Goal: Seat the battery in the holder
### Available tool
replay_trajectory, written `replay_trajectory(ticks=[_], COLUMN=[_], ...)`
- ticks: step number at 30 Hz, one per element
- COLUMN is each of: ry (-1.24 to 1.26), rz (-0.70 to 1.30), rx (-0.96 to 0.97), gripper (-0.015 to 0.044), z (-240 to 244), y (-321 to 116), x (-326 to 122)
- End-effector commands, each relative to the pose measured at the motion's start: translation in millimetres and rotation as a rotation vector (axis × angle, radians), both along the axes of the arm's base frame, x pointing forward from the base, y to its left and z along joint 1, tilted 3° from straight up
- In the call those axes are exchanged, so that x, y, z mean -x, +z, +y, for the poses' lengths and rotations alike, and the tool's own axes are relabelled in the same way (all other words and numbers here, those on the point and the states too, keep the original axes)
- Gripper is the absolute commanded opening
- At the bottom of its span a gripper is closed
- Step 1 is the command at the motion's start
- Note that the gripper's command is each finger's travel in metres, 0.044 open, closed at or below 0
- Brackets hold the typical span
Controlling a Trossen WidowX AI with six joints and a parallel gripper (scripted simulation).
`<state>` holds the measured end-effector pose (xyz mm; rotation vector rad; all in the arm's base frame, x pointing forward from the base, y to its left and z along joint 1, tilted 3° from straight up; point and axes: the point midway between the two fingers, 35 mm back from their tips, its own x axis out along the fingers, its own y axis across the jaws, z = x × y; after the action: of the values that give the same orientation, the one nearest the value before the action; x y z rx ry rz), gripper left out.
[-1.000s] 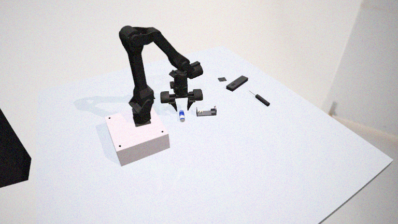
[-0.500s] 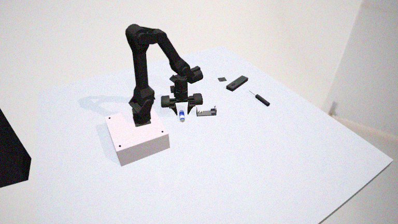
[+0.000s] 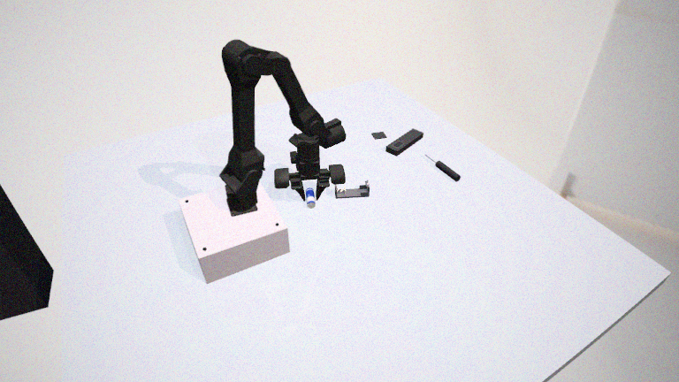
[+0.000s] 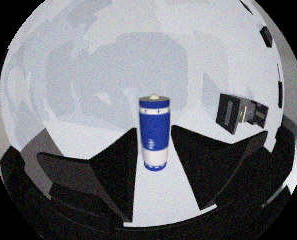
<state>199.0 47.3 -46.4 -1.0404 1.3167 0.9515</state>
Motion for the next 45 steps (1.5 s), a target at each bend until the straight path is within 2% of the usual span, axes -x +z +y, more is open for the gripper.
replay_trajectory(ticks=[1,8,16,22,45], ry=[0.005,0.005,0.005,-0.030,-1.266], rz=[0.001,0.001,0.000,-0.001,-0.055], rx=[0.003,0.003,0.003,0.001,-0.057], gripper=[0.0093,0.0076,0.0076,0.0076,0.0076], z=[-0.7,-0.6,1.4,1.5,-9.2], y=[-1.0,0.0,45.1,50.4,78.7], x=[0.6,0.5,1.5,-0.5,-94.3])
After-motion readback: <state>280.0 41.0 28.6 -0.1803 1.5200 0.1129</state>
